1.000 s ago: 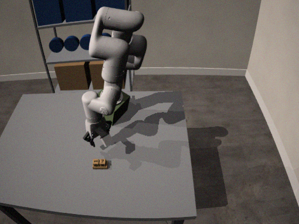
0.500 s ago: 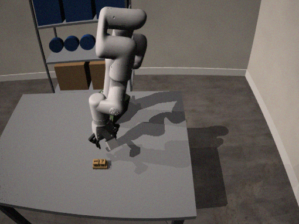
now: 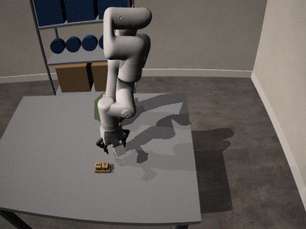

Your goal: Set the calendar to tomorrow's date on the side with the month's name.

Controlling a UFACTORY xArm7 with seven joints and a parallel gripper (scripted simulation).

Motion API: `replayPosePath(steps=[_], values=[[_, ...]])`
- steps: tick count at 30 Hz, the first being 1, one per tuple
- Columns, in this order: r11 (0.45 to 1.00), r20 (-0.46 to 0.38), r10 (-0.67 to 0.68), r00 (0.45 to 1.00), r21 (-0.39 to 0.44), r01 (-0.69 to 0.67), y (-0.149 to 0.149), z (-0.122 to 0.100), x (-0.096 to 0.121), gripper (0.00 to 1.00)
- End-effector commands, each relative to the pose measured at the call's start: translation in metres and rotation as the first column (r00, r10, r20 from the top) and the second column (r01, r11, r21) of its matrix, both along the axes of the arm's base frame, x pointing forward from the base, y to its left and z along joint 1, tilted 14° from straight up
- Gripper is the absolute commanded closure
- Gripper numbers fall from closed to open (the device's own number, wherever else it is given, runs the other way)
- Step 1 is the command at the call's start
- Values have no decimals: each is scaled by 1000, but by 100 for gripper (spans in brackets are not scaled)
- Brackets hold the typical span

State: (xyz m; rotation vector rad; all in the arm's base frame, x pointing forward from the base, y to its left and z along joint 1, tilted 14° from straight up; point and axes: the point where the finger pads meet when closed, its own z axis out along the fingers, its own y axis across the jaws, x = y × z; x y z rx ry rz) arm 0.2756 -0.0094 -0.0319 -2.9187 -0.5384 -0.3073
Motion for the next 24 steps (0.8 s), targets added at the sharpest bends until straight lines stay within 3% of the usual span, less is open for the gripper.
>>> replayPosePath(steps=[1, 17, 24], values=[[1000, -11, -4, 1000, 0, 4, 1, 0, 2, 0], [1000, -11, -4, 1000, 0, 4, 7, -32, 7, 0], [1000, -11, -4, 1000, 0, 4, 8, -34, 8, 0]])
